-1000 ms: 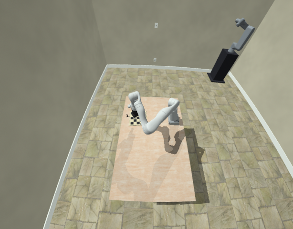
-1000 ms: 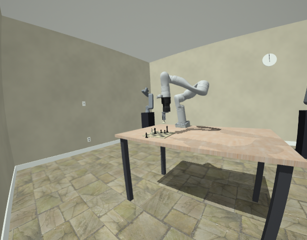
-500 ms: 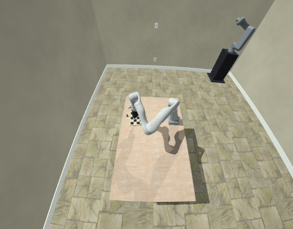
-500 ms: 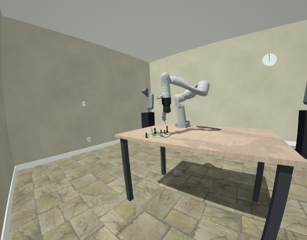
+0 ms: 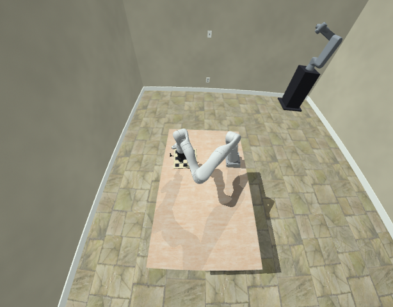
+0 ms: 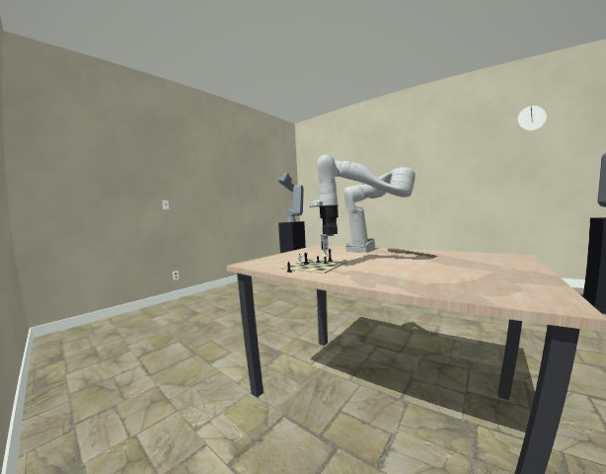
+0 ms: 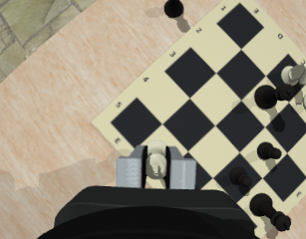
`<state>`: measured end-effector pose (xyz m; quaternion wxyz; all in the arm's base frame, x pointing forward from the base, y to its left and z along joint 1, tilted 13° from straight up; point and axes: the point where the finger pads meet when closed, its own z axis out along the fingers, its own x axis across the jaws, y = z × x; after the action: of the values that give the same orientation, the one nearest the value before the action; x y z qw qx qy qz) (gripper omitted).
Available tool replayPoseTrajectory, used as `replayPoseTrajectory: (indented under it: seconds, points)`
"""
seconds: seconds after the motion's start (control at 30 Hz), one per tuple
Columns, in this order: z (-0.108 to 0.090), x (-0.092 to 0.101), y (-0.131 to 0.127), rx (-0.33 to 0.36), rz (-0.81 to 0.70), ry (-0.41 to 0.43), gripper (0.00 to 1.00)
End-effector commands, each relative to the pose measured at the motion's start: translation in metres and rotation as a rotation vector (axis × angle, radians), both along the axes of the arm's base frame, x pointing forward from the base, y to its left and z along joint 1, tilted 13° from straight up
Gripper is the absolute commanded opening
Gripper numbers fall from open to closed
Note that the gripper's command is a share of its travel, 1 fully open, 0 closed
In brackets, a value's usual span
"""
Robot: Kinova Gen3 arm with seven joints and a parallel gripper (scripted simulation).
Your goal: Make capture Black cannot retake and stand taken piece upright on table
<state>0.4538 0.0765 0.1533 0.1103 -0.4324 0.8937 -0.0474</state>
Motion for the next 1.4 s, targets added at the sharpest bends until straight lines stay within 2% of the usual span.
replayPoseTrajectory:
  seconds: [0.0, 0.4, 1.37]
  points:
    - [-0.016, 0.0, -0.002, -0.011, -0.004, 0.011, 0.0]
    - [-0.041, 0.006, -0.002, -0.011, -0.004, 0.011, 0.0]
    - [-0.042, 0.006, -0.002, -0.011, -0.004, 0.011, 0.0]
